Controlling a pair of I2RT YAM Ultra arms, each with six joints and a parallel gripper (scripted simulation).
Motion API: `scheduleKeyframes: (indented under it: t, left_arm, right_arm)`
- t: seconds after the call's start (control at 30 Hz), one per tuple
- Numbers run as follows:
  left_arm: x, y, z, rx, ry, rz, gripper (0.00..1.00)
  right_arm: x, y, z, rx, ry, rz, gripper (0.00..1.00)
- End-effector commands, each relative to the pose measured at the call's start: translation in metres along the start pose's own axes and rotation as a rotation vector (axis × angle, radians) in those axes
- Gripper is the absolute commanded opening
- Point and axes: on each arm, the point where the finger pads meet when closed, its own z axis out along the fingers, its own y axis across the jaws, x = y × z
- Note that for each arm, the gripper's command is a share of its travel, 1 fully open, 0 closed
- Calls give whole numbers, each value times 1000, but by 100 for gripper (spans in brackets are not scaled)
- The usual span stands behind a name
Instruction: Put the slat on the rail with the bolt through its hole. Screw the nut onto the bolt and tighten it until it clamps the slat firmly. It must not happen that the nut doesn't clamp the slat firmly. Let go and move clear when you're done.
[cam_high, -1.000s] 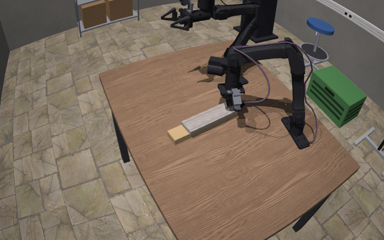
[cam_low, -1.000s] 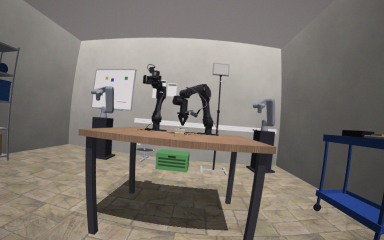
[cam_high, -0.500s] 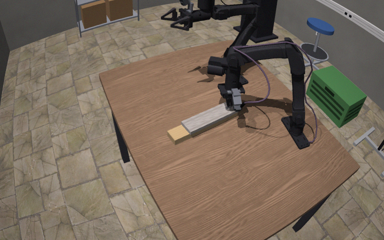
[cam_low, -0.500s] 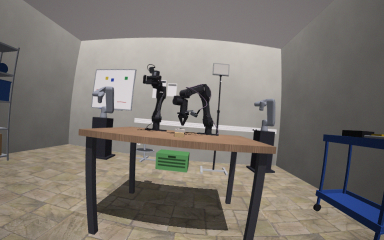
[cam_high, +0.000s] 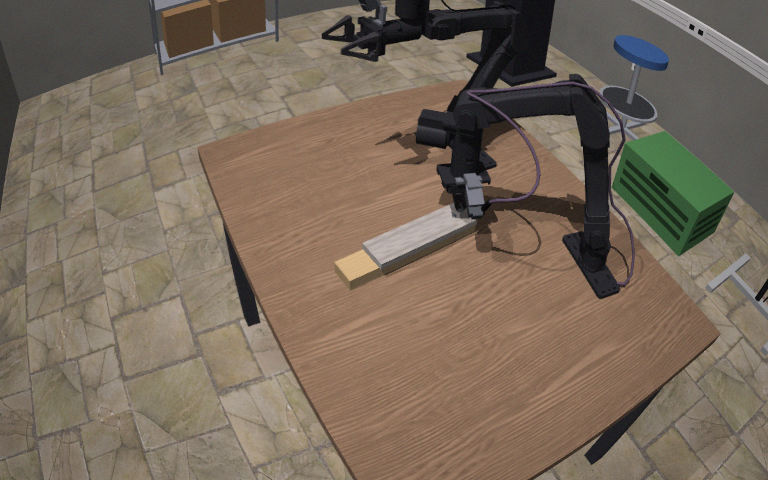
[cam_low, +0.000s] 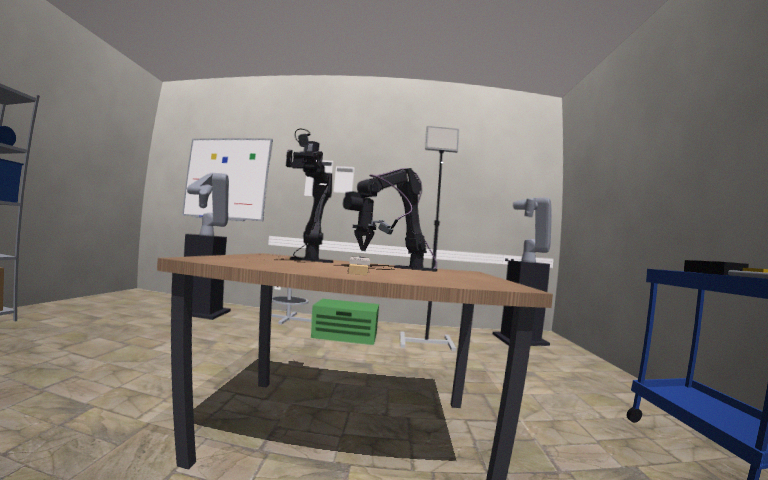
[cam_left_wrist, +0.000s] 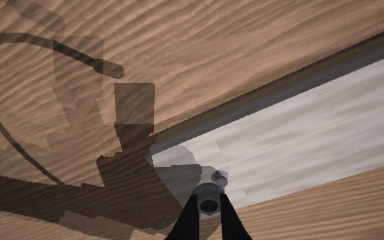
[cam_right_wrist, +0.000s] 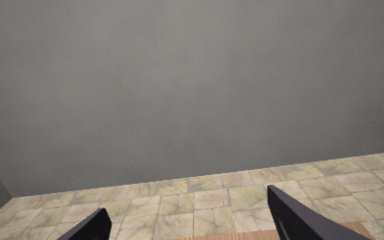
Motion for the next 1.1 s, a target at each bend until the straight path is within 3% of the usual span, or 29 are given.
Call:
scheduleKeyframes:
  t: [0.0, 1.07]
  left_arm:
    - [6, 1, -13, 28, 7, -3, 12]
    - [7, -3, -4, 31, 9, -2, 12]
  right_arm:
    - [-5, -1, -4, -1, -16, -1, 100]
    - [-5, -1, -4, -1, -16, -1, 100]
